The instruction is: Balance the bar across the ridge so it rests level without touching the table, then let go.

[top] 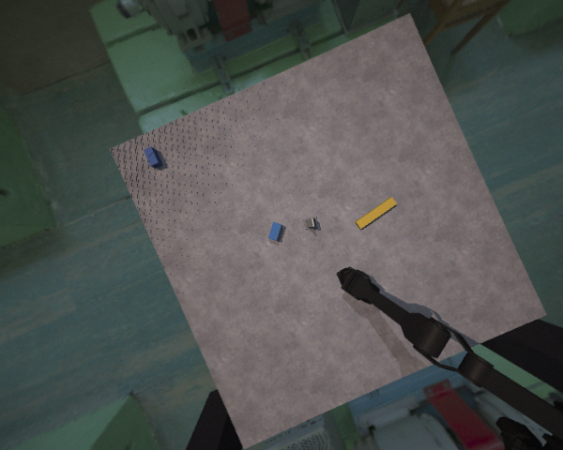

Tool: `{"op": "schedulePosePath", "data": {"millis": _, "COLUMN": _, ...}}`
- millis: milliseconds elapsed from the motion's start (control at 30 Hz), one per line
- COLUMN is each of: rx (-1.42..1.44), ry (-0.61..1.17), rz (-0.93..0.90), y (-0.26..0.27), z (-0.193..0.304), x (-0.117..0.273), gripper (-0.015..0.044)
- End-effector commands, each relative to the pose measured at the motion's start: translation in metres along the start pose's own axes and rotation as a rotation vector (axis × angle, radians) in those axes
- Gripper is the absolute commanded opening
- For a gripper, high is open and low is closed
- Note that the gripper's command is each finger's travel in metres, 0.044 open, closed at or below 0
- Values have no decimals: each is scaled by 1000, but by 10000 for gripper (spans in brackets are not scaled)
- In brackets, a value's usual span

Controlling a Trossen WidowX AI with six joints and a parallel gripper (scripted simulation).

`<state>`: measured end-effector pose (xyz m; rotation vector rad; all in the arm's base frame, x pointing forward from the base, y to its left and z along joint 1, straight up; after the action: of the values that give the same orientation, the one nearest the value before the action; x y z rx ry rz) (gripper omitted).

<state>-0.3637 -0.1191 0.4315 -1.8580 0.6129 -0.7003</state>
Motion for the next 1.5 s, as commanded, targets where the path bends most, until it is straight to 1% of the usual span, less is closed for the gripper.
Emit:
{"op": "schedulePosePath", "data": {"millis": 0, "rx": 3, "ry": -2, "rz": -2, "y": 1, "z": 0, "x": 0, "gripper": 374}}
{"op": "schedulePosePath", "data": {"millis": 67, "rx": 24, "ry": -20, "rz": -20, "y": 5, "z": -3, "x": 4, "gripper": 321}}
{"op": "schedulePosePath", "data": {"millis": 100, "rx": 40, "ry": -34, "rz": -33, "y": 9, "z": -5, "x": 6, "gripper": 315}}
{"op": "schedulePosePath", "data": {"millis": 433, "rx": 55, "ry": -194, "rz": -184, "y": 48, "z": -19, "x": 54, "gripper": 315}}
{"op": "schedulePosePath", "data": {"millis": 767, "rx": 47, "ry": -333, "rz": -351, "y": 87, "z": -20, "x": 111, "gripper": 315}}
{"op": "schedulePosePath", "data": {"millis": 1100, "rx": 56, "ry": -444, "rz": -526, "y": 122, "z": -8, "x": 169, "gripper": 315}}
{"op": "schedulePosePath", "data": {"millis": 1467, "rx": 85, "ry": -531, "rz": -720, "y": 155, "z": 19, "x": 230, "gripper": 315}}
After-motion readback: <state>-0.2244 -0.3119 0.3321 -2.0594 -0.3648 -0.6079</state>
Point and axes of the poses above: the point midway between the two fingers, 35 mm back from their tips, its own x axis back along the fingers, its own y axis across the jaws, z = x × y, the point moved 4 cm from there along x, back along the fingers, and after that the axes turned 14 degrees about -x, right-handed, at the moved point
